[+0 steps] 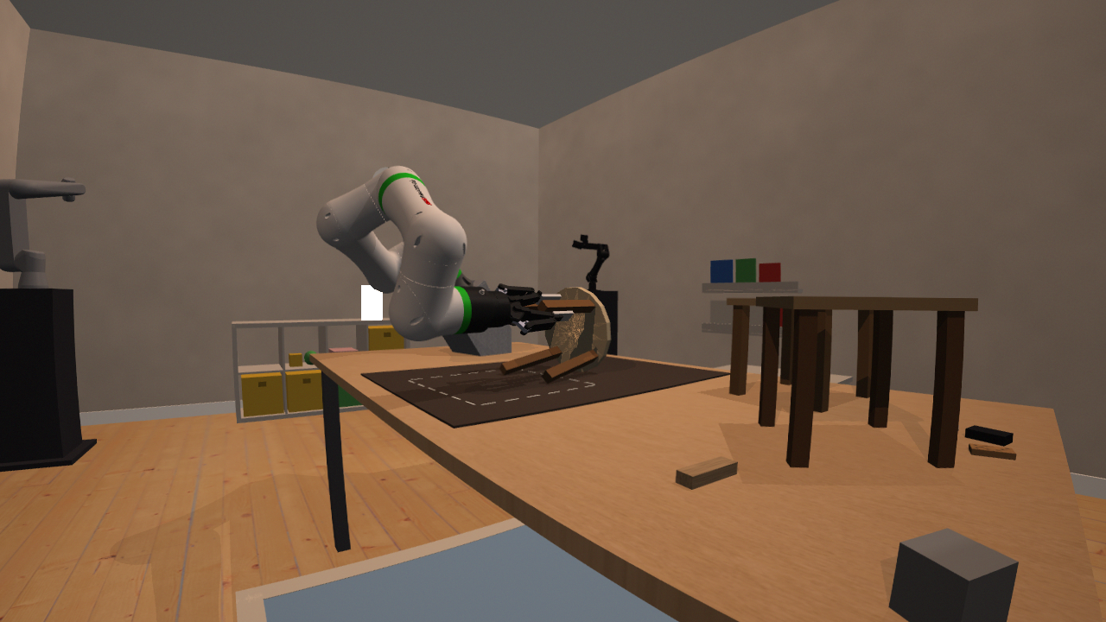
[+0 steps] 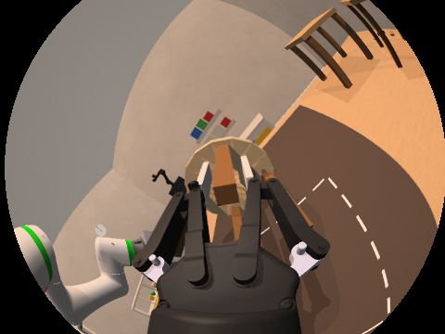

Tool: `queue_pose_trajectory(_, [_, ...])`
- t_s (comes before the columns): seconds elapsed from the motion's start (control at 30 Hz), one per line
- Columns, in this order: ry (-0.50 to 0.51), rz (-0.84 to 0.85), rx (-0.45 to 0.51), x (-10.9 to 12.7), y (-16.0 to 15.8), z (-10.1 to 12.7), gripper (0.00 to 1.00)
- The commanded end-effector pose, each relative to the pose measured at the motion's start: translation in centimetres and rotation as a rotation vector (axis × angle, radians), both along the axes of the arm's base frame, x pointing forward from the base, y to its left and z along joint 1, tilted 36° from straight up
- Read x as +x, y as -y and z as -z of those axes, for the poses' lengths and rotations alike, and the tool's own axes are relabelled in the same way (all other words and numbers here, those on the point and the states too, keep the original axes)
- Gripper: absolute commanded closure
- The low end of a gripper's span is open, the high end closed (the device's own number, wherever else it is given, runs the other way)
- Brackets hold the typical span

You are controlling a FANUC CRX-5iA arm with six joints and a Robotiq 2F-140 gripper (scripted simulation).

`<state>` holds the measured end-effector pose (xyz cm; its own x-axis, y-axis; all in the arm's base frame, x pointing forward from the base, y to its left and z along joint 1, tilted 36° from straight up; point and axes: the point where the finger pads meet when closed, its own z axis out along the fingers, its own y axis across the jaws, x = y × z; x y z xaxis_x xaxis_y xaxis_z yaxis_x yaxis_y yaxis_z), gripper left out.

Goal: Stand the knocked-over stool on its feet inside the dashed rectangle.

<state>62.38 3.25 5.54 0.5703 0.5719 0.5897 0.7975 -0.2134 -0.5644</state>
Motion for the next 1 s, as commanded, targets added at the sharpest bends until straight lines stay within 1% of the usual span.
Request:
queue_pose_trajectory(0.0, [0.002,-0.001,0.000,0.0,-0.1,-0.1,0.62])
queue_pose_trajectory(0.13, [0.002,-0.001,0.000,0.1,0.1,-0.2,0.62])
queue_pose_trajectory(0.3, [0.002,-0.001,0.000,0.4,1.4,-1.1,0.62])
queue_pose_trajectory(0.37, [0.002,-0.001,0.000,0.4,1.4,-1.1,0.62])
queue_pose_trajectory(0.73, [0.002,-0.001,0.000,1.5,5.9,-4.4,0.62])
queue_pose_trajectory(0.87, [0.002,-0.001,0.000,1.7,6.8,-5.1,0.62])
queue_pose_trajectory(0.97, [0.002,-0.001,0.000,1.8,6.9,-5.2,0.62])
